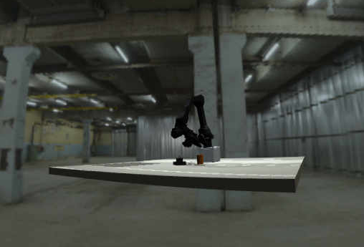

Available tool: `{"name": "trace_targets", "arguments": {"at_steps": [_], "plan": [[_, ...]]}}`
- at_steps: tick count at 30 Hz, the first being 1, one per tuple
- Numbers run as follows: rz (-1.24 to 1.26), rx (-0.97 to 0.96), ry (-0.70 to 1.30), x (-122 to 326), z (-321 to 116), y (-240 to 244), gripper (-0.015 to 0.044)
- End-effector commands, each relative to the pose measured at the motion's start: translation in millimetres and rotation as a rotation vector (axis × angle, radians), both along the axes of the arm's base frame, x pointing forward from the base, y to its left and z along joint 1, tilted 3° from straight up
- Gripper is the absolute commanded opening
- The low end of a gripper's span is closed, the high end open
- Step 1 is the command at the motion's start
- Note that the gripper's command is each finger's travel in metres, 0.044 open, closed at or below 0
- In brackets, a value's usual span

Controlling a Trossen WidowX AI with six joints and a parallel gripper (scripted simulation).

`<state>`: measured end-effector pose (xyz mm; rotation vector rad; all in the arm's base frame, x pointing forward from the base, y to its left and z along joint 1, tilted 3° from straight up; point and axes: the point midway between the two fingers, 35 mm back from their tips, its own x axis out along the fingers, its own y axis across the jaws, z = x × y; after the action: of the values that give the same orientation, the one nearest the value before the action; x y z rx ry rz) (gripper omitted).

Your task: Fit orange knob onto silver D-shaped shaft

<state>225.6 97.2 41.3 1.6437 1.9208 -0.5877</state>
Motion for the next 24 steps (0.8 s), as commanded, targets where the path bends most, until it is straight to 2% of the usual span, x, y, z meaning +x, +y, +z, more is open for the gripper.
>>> {"name": "trace_targets", "arguments": {"at_steps": [1, 7, 9, 20, 24], "plan": [[0.054, -0.224, 0.022, -6.4, 0.0, 4.3, 0.0440], [-0.012, -0.758, -0.111, -1.5, 17.9, -2.0, 0.0440], [-0.059, -0.848, -0.173, 2.2, 27.7, -3.2, 0.0440], [-0.051, -0.859, -0.188, 2.7, 29.0, -3.3, 0.0440], [0.239, -0.845, -0.318, 2.7, 28.4, -3.3, 0.0440]]}}
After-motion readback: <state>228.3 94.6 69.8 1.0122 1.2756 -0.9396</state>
